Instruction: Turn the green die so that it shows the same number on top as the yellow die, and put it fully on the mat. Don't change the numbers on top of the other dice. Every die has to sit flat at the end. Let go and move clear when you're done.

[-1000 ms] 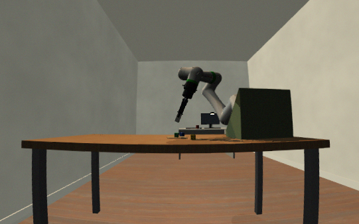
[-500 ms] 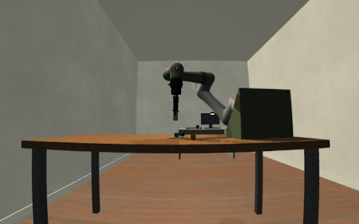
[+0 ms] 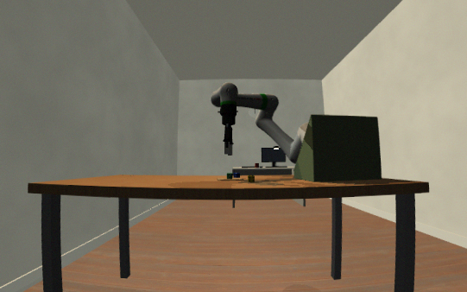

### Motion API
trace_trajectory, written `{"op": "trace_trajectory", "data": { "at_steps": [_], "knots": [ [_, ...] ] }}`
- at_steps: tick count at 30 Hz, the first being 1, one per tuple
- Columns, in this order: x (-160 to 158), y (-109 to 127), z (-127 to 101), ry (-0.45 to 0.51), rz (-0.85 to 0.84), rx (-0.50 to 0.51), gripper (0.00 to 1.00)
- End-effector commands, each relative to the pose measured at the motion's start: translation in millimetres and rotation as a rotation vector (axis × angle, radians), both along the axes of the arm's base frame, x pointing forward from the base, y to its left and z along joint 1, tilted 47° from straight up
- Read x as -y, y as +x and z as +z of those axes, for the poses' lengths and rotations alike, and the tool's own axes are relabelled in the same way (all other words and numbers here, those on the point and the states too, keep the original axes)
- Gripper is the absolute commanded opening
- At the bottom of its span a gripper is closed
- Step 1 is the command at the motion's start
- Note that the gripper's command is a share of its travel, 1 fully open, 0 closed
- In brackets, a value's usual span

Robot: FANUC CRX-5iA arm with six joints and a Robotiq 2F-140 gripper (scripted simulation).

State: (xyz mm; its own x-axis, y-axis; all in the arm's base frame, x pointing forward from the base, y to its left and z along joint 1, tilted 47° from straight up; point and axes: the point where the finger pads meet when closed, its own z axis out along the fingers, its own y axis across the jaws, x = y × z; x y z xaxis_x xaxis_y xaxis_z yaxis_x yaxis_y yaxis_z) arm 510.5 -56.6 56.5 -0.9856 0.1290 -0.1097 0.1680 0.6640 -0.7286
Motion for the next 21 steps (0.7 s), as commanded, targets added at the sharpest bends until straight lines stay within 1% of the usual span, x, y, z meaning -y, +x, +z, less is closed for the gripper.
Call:
{"op": "trace_trajectory", "data": {
  "at_steps": [1,5,6,21],
  "knots": [
    [11.9,-5.5,-10.9,0.000,-0.018,0.021,1.00],
    [13.4,-6.3,-12.2,0.000,-0.021,0.023,1.00],
    [13.4,-6.3,-12.2,0.000,-0.021,0.023,0.28],
    [13.4,-6.3,-12.2,0.000,-0.021,0.023,0.28]
  ]
}}
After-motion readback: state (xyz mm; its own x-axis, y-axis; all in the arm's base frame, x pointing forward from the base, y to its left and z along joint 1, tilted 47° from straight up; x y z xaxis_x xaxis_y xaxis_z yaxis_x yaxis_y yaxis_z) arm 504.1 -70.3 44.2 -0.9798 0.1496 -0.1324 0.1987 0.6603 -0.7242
